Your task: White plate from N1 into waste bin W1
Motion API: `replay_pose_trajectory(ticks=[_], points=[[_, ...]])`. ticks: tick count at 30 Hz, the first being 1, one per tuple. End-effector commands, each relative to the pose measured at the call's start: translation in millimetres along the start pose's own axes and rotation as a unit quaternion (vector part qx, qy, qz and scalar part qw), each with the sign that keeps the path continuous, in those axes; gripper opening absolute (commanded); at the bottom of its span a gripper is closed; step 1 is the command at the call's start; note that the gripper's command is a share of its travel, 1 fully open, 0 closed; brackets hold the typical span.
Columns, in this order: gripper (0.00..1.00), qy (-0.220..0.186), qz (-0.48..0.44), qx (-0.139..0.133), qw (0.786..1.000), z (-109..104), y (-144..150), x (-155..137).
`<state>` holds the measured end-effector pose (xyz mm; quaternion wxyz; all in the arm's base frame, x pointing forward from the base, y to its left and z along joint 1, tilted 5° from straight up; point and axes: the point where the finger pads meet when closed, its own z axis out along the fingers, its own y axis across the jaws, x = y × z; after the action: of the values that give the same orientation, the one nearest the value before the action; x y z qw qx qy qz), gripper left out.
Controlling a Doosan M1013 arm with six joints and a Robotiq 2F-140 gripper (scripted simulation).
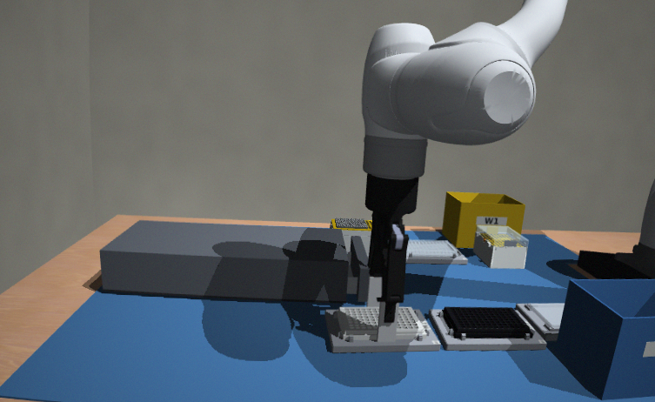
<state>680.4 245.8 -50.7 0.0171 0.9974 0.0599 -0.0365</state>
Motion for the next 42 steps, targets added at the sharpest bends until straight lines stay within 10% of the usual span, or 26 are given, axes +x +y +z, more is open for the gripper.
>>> replay_pose_trajectory(ticks=[1, 42], points=[[0.10, 0.000, 0.000, 0.000, 1.000, 0.1, 0.0, -0.1], [0.10, 0.000, 0.000, 0.000, 1.000, -6.9, 0.0, -0.1]])
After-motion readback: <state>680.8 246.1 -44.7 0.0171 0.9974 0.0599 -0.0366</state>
